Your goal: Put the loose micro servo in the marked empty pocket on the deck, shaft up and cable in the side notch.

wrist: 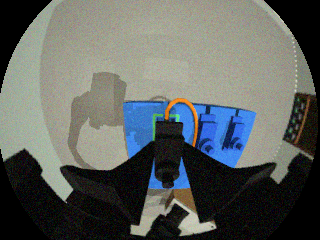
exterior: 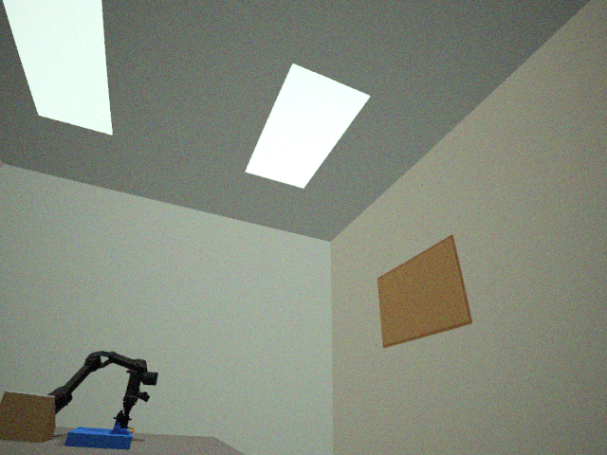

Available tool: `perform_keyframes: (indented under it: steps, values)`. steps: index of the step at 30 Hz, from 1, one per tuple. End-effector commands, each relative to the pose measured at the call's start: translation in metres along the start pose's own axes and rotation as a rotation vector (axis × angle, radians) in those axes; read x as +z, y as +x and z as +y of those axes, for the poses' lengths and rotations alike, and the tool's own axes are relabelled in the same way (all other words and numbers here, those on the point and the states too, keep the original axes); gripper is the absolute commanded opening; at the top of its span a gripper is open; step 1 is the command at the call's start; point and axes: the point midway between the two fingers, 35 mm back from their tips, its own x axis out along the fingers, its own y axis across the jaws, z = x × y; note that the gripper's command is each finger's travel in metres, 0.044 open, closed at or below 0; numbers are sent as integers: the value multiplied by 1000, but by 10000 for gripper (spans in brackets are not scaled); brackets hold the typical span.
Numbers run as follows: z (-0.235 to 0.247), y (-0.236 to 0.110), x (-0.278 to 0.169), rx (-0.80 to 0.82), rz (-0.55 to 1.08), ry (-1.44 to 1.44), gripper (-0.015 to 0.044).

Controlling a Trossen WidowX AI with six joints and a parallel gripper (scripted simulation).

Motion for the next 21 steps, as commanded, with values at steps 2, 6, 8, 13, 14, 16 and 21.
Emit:
perform_keyframes:
  steps: [2,6,8,13,14,16,21]
  values:
    - [-1,1,1,1,-8,5,0]
    - [-1,1,1,1,-8,5,0]
    - [-1,1,1,1,-8,5,0]
    - [-1,5,1,1,-8,5,0]
    - [0,6,1,1,-8,5,0]
    - [0,8,1,1,-8,5,0]
    - [0,14,1,2,-8,5,0]
